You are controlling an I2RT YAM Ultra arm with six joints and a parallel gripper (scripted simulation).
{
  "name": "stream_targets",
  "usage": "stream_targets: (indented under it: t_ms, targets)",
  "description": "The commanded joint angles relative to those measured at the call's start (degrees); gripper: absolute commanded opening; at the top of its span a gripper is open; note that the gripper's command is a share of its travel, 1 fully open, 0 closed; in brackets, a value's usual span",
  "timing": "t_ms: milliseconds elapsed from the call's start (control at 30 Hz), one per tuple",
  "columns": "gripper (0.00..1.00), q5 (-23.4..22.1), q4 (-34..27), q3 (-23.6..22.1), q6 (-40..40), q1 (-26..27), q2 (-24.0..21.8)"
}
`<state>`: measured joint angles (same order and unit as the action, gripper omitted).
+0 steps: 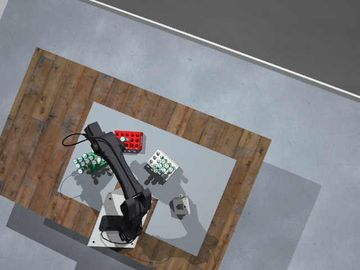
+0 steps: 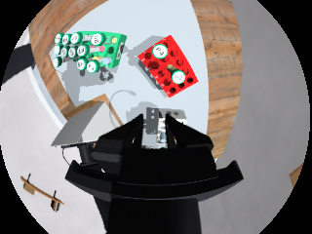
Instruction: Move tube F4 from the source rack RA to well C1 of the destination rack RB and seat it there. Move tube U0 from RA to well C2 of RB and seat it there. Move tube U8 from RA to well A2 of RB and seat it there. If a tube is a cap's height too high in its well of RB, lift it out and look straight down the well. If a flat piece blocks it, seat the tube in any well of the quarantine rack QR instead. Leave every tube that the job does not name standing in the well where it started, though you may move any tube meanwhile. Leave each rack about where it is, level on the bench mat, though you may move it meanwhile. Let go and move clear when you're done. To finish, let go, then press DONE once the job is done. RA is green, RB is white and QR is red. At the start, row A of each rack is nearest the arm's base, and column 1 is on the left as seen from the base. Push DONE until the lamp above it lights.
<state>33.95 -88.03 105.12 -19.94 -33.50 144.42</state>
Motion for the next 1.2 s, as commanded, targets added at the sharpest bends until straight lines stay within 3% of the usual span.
stream_targets:
  t_ms: [0, 133, 400, 433, 667, 1167]
  targets:
    - [0.3, -1.8, 3.3, -6.3, -6.9, -3.7, -5.0]
    - [0.3, -2.7, 5.7, -13.7, -12.9, -5.5, -9.3]
    - [0.3, -2.8, 6.4, -14.1, -22.3, -5.2, -9.9]
    - [0.3, -3.2, 6.7, -11.7, -22.1, -6.2, -8.9]
    - [0.3, -6.4, 7.5, -9.1, -17.2, -10.9, -2.2]
    - [0.3, -10.5, 5.2, -1.8, -11.5, -17.5, 6.6]
